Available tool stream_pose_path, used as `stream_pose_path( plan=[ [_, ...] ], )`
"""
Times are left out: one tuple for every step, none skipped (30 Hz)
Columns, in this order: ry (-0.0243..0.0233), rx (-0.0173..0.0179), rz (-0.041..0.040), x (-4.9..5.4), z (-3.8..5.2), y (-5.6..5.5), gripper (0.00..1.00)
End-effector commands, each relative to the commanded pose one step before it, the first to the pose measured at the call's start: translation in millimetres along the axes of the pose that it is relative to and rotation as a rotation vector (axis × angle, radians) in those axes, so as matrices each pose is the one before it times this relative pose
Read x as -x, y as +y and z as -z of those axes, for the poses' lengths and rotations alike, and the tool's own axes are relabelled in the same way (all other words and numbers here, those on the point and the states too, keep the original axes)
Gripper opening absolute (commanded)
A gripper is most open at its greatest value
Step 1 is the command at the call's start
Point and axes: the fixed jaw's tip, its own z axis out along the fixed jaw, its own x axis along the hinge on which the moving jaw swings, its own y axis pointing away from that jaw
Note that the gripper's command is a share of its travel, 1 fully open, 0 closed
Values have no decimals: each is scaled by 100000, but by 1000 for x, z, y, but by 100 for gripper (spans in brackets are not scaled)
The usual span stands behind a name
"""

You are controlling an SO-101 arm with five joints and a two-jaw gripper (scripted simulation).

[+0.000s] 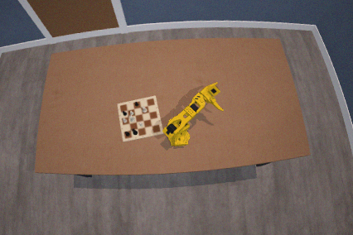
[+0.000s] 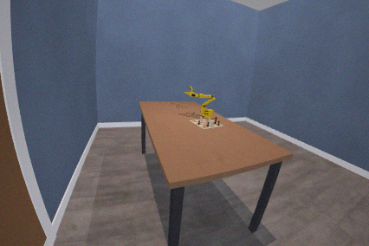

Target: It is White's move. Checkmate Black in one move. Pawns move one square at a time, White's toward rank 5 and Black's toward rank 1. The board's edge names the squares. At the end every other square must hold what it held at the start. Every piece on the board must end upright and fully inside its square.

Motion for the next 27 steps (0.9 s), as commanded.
stream_pose_path(
  plan=[
    [5181, 9110, 1856, -5503, 5638, 25224, 89],
    [2179, 3238, 562, -3356, 1782, 8724, 88],
    [0, 0, 0, 0, 0, 0, 88],
    [0, 0, 0, 0, 0, 0, 88],
    [2238, 3370, 630, -3452, 1891, 8995, 87],
    [2289, 3498, 700, -3535, 2000, 9248, 86],
    [2335, 3619, 774, -3616, 2107, 9474, 85],
    [-1, 0, 0, 1, 0, 1, 85],
    [2374, 3735, 852, -3688, 2213, 9677, 84],
    [2405, 3845, 931, -3750, 2316, 9857, 83],
    [1, 0, 0, -1, 0, -1, 83],
    [2430, 3947, 1014, -3807, 2414, 10009, 82],
    [2450, 4041, 1099, -3860, 2508, 10134, 80],
    [-1, 0, 0, 1, 0, 1, 80],
    [2462, 4128, 1186, -3903, 2596, 10233, 79],
    [-1, 0, 0, 1, 0, 1, 79],
    [2467, 4206, 1273, -3941, 2679, 10305, 78],
    [2464, 4275, 1360, -3969, 2755, 10352, 77],
    [1, 0, 0, -1, 0, -1, 77],
    [0, 0, 0, 0, 0, 0, 77],
    [0, 0, 0, 0, 0, 0, 77],
    [2456, 4335, 1448, -3994, 2823, 10370, 76],
    [2442, 4384, 1535, -4015, 2882, 10360, 74],
    [-1, 0, 0, 1, 0, 1, 74],
    [2422, 4423, 1620, -4028, 2932, 10325, 73],
    [-1, 0, 0, 1, 0, 1, 73],
    [2396, 4453, 1704, -4035, 2973, 10265, 72]
  ],
)
